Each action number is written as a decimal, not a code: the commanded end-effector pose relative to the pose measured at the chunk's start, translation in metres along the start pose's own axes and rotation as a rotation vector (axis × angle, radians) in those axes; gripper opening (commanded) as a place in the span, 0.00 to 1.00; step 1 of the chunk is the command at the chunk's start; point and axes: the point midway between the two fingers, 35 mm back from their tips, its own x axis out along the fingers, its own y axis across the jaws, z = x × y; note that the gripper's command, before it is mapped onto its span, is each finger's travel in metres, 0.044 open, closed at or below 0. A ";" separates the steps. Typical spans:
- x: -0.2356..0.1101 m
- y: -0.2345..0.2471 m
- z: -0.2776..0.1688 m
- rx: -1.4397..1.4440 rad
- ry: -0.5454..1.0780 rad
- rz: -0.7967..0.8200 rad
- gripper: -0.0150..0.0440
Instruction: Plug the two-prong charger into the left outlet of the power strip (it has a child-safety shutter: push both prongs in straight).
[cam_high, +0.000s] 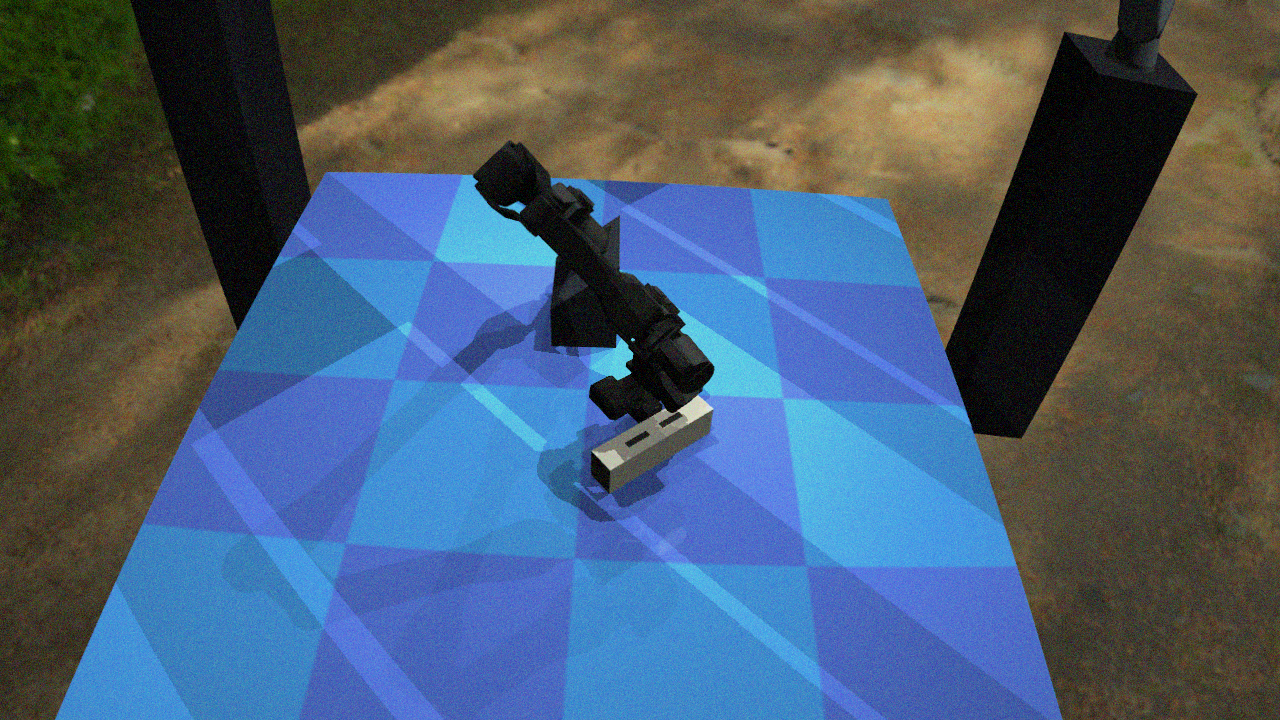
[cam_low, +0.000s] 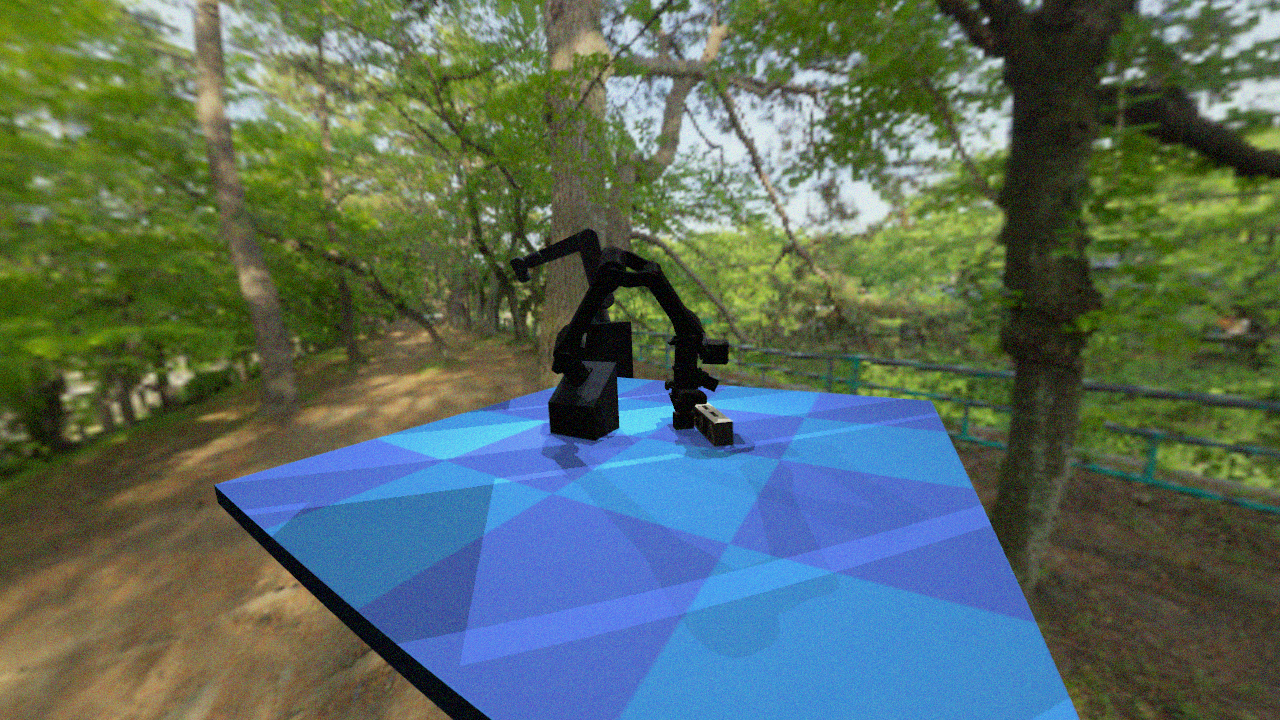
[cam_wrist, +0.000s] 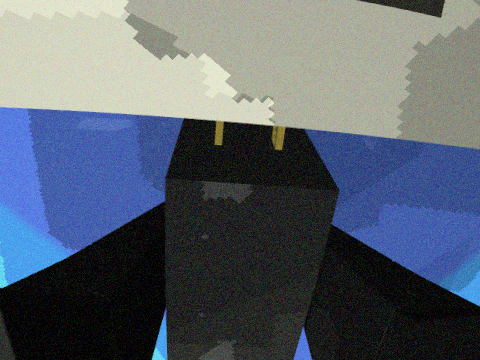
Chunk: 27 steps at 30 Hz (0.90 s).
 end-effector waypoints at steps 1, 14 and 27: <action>-0.001 0.000 0.002 0.005 -0.002 0.006 0.25; -0.001 0.000 0.007 0.005 -0.003 0.006 0.25; -0.002 0.000 0.011 0.005 -0.003 0.006 0.25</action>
